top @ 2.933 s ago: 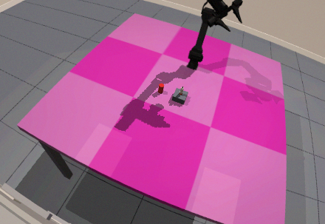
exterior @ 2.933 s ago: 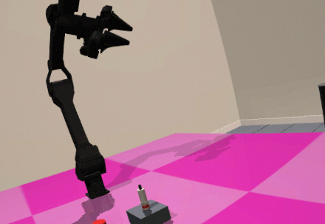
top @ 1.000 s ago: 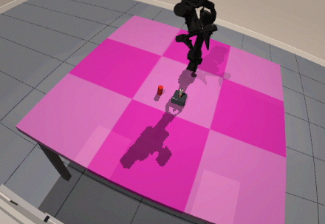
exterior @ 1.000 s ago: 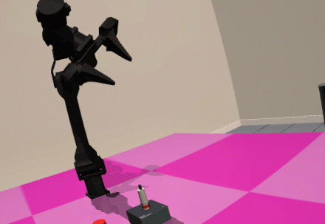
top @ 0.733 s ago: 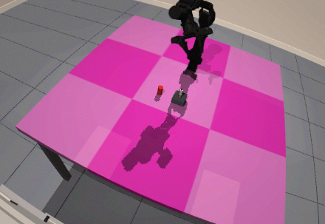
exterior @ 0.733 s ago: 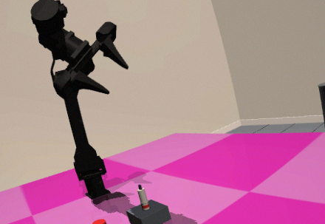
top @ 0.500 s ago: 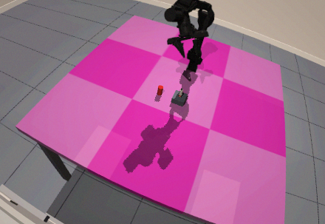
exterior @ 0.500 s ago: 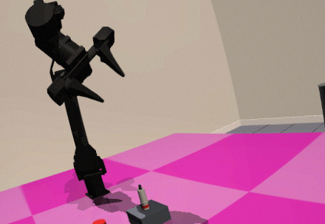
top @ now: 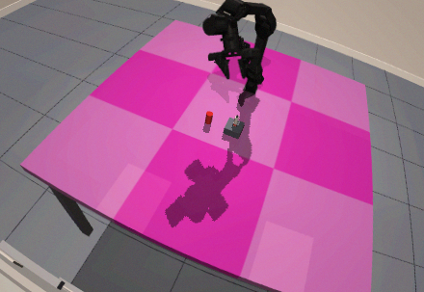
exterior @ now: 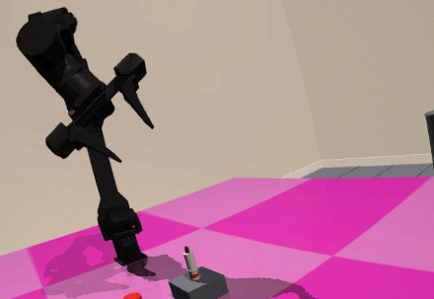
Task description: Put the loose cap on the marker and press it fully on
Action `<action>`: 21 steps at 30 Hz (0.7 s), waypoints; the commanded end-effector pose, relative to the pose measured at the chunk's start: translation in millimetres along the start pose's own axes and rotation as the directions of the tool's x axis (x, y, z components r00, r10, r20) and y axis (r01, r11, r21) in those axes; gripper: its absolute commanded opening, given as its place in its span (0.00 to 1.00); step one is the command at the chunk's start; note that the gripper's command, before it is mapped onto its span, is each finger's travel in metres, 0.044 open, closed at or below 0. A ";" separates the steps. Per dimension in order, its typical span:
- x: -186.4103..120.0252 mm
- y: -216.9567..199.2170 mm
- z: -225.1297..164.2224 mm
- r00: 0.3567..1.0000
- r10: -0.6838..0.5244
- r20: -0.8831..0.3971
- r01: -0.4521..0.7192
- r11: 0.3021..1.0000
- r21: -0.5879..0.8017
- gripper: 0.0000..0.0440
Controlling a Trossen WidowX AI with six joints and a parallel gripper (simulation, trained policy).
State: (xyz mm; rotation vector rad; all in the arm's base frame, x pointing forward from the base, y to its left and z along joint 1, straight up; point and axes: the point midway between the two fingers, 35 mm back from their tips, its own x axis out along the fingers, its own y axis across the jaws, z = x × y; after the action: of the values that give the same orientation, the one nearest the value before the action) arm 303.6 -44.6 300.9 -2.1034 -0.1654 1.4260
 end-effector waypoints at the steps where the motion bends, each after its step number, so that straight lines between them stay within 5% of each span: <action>1: 6.1 13.7 -4.1 0.999 0.030 0.022 -0.030 0.999 0.025 0.72; 21: 25.3 66.2 -16.4 0.982 0.158 0.102 -0.169 0.979 0.111 0.71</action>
State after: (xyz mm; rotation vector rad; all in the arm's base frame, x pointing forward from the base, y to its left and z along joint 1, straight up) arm 312.6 -88.2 257.6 -2.0111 0.0348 1.5606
